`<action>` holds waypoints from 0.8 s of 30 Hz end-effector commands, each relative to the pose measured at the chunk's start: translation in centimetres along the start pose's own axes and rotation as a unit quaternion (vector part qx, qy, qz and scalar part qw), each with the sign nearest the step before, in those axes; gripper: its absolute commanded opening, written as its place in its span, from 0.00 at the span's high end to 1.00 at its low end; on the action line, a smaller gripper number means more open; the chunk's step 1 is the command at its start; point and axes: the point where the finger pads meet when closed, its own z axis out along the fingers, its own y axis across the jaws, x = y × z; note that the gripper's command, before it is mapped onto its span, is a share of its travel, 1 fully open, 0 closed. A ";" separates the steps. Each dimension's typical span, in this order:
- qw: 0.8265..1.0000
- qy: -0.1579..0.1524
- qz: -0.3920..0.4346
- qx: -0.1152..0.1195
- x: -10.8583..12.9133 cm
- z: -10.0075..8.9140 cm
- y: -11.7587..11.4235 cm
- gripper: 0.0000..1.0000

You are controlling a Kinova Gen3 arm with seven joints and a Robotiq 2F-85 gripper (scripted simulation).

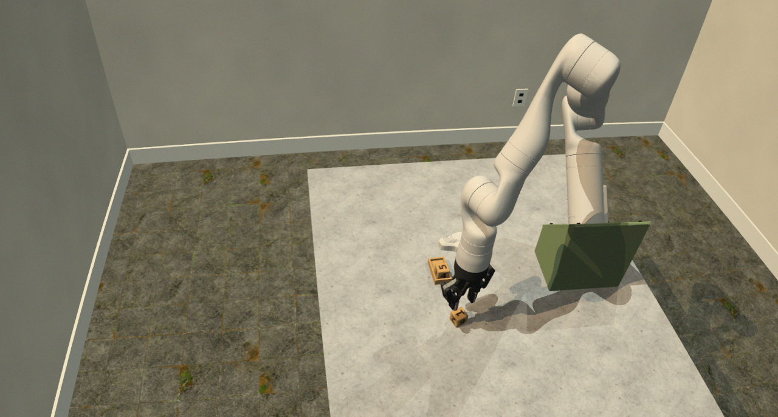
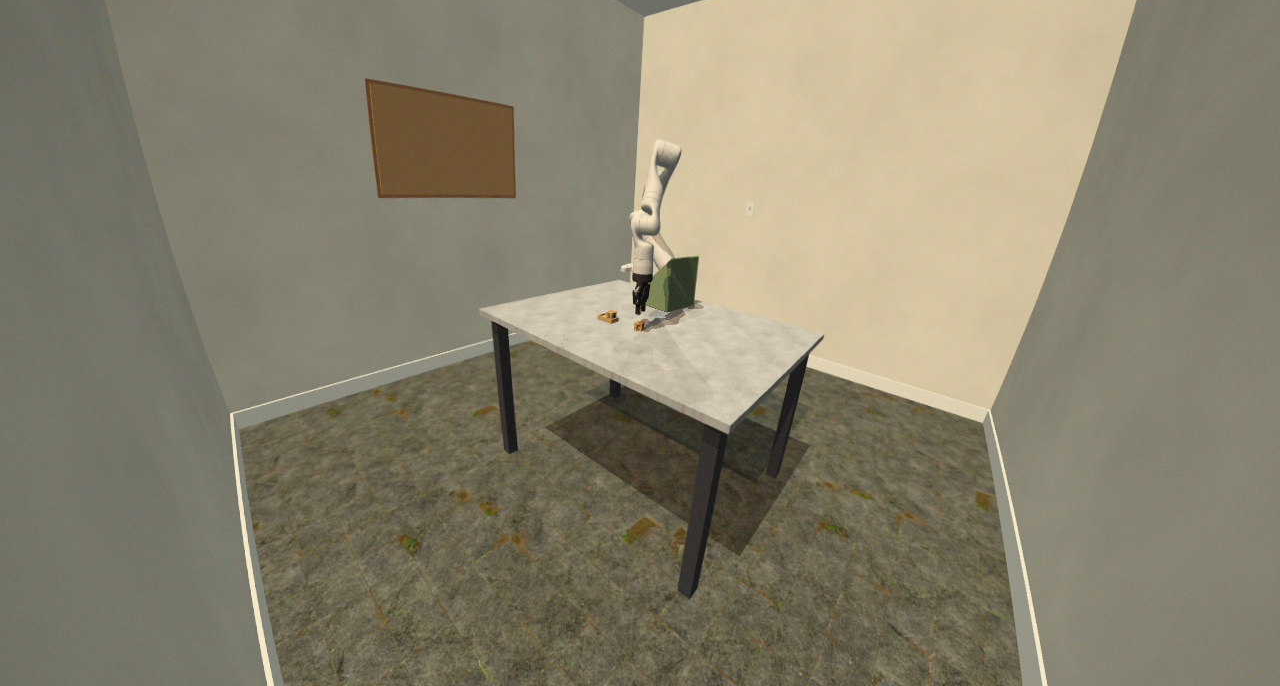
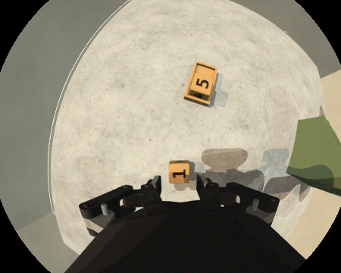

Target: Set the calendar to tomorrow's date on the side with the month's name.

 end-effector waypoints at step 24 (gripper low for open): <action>1.000 0.001 0.001 -0.002 0.1 2.7 0.1 0.52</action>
